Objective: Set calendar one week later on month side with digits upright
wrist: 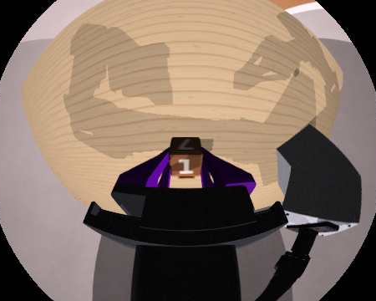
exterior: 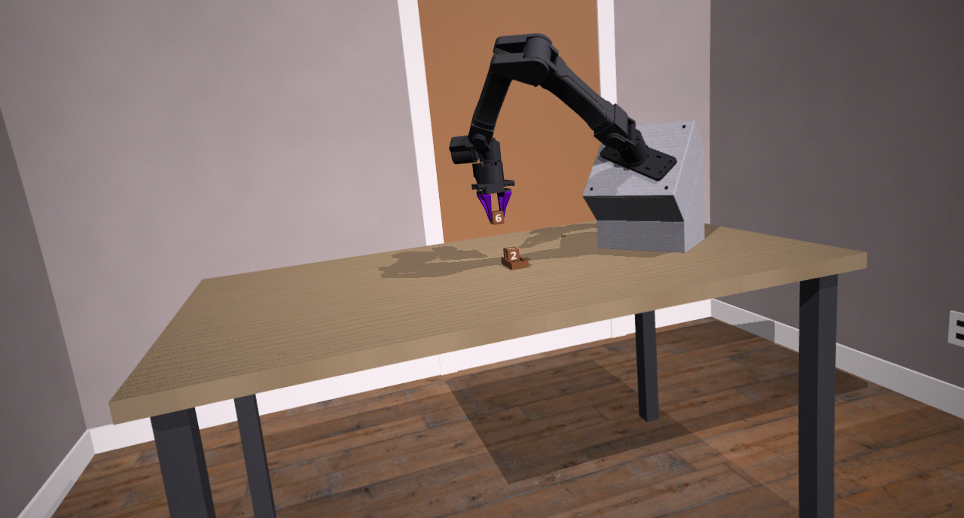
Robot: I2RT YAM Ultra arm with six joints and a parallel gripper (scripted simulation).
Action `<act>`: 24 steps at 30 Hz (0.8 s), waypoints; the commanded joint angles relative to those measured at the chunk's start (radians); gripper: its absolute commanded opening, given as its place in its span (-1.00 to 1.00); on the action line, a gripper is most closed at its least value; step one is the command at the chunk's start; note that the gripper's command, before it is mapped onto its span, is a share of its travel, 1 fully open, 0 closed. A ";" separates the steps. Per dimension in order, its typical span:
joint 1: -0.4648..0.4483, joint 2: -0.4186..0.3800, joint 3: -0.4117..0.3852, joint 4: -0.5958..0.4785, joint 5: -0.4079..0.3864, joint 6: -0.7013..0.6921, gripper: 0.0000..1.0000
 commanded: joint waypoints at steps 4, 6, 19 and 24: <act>-0.021 -0.012 0.004 0.000 0.000 -0.002 -0.45; -0.021 -0.012 0.004 0.000 0.000 -0.002 -0.45; 0.127 -0.269 -0.154 0.022 0.047 0.172 -0.45; 0.237 -0.461 -0.272 0.039 0.082 0.302 -0.45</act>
